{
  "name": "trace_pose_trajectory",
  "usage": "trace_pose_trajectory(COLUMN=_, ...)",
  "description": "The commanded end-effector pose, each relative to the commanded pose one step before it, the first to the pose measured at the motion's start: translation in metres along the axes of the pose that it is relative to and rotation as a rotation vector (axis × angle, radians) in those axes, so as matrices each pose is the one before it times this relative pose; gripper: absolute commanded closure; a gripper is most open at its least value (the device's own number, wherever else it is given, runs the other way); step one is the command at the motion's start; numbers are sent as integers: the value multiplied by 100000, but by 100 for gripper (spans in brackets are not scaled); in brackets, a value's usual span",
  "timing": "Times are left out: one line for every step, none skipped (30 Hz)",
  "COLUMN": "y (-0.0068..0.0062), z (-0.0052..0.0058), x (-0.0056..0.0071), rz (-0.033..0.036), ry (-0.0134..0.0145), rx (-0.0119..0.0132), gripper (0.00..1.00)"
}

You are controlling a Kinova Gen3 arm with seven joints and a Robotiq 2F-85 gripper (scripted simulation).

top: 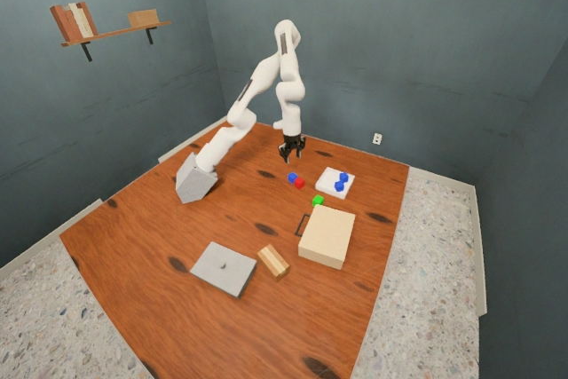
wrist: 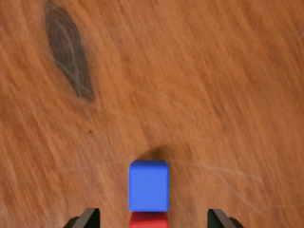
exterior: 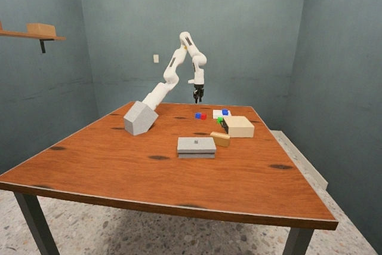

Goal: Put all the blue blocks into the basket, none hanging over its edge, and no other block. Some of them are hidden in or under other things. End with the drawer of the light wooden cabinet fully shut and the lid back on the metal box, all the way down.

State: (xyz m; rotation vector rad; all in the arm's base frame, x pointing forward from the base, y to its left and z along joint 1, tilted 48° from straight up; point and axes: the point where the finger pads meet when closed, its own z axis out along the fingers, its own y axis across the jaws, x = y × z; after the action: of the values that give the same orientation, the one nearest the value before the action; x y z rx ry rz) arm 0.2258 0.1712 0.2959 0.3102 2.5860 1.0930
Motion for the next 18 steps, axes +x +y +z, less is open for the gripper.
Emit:
trace_pose_trajectory(y=-132, z=850, x=102, rz=158, ry=823, rx=-187, gripper=31)
trace_pose_trajectory(y=-4, z=345, x=-2, rz=5, ry=-2, rx=4, gripper=31)
trace_pose_trajectory(y=-5, z=344, x=0, rz=8, ry=0, rx=9, gripper=31)
trace_pose_trajectory(y=-6, z=341, x=2, rz=12, ry=2, rx=14, gripper=31)
trace_pose_trajectory(y=-4, z=336, x=-2, rz=5, ry=-2, rx=6, gripper=31)
trace_pose_trajectory(y=-5, z=331, x=-1, rz=7, ry=-1, rx=8, gripper=31)
trace_pose_trajectory(y=-7, z=325, x=2, rz=12, ry=2, rx=15, gripper=31)
trace_pose_trajectory(y=-4, z=317, x=-3, rz=4, ry=-3, rx=5, gripper=31)
trace_pose_trajectory(y=-8, z=311, x=1, rz=-43, ry=218, rx=179, gripper=31)
trace_pose_trajectory(y=53, z=293, x=-94, rz=-276, ry=283, rx=264, gripper=31)
trace_pose_trajectory(y=99, z=272, x=-172, rz=-310, ry=128, rx=182, gripper=31)
trace_pose_trajectory(y=21, z=285, x=-30, rz=-39, ry=295, rx=236, gripper=31)
trace_pose_trajectory(y=1, z=275, x=-4, rz=40, ry=298, rx=239, gripper=31)
trace_pose_trajectory(y=3, z=264, x=-2, rz=41, ry=281, rx=229, gripper=31)
trace_pose_trajectory(y=2, z=250, x=-4, rz=44, ry=255, rx=218, gripper=31)
trace_pose_trajectory(y=6, z=235, x=-3, rz=104, ry=130, rx=174, gripper=31)
trace_pose_trajectory(y=0, z=0, x=0, rz=0, ry=0, rx=0, gripper=31)
trace_pose_trajectory(y=0, z=0, x=0, rz=0, ry=0, rx=0, gripper=31)
